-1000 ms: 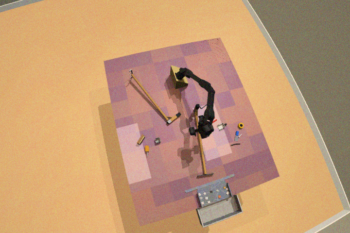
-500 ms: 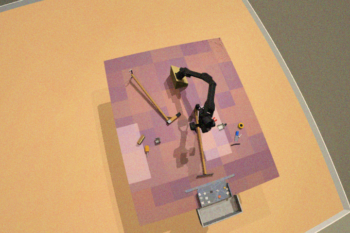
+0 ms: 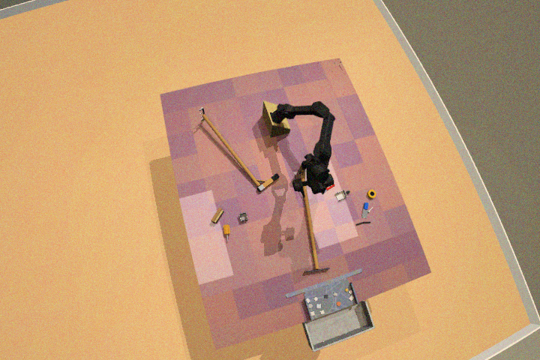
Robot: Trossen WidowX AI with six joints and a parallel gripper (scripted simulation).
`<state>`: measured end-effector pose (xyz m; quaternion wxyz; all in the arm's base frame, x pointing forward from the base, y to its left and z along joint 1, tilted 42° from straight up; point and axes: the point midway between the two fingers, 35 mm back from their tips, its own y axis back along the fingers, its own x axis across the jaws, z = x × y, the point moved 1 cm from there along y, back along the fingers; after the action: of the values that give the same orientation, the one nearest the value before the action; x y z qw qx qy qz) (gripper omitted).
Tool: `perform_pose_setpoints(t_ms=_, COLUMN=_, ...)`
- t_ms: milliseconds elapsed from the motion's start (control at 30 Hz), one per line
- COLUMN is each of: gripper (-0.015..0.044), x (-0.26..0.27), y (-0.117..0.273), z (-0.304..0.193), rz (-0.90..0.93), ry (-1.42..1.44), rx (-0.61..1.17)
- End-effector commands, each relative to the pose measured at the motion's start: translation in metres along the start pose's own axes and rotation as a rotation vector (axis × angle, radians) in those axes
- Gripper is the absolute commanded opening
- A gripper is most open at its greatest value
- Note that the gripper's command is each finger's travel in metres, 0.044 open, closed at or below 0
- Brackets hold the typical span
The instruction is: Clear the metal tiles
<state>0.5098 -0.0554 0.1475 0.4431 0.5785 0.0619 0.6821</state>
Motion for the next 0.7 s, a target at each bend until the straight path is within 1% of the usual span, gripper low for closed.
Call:
perform_pose_setpoints(t_ms=0, gripper=0.044, x=0.003, y=0.023, z=0.001, rz=0.008, ry=-0.007, rx=-0.044)
perform_pose_setpoints(t_ms=667, gripper=0.044, x=0.008, y=0.103, z=-0.009, rz=0.025, ry=-0.011, rx=-0.208)
